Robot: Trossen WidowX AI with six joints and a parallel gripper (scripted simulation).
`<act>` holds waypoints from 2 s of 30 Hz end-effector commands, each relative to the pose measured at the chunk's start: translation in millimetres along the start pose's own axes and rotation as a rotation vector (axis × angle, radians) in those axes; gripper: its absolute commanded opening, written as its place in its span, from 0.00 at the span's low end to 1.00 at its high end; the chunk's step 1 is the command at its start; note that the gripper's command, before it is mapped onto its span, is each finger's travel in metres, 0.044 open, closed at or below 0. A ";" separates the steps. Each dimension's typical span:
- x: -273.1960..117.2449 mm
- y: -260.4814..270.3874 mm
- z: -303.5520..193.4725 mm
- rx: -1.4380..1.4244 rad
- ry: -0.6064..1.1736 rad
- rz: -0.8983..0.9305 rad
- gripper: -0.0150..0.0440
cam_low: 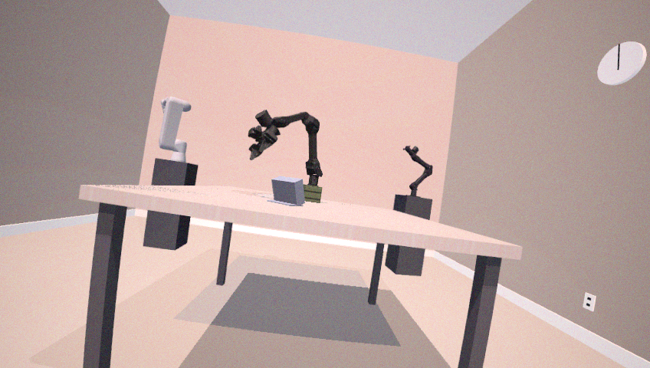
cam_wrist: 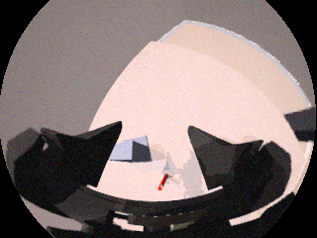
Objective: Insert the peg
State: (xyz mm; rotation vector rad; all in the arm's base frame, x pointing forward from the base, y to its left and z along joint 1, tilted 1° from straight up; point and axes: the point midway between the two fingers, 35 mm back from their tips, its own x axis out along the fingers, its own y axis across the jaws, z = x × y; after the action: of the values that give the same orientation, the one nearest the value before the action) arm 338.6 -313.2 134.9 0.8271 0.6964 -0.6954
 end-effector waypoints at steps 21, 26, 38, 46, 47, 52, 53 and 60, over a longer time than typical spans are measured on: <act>-3.6 1.6 -173.3 -0.511 0.546 -0.213 1.00; -11.1 -3.5 -193.7 -0.595 0.628 -0.238 1.00; -2.2 -7.3 -198.0 -0.595 0.628 -0.238 1.00; 8.6 -12.3 -203.8 -0.595 0.628 -0.239 1.00; 9.9 -12.9 -204.6 -0.595 0.628 -0.239 1.00; 16.4 -16.2 -208.4 -0.595 0.628 -0.239 1.00; 17.6 -16.8 -209.2 -0.595 0.628 -0.239 1.00; 26.3 -21.5 -214.9 -0.595 0.628 -0.239 1.00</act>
State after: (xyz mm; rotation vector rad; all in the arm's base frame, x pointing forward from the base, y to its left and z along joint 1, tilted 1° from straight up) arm 280.9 -153.0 6.9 0.4034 1.4925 -0.3893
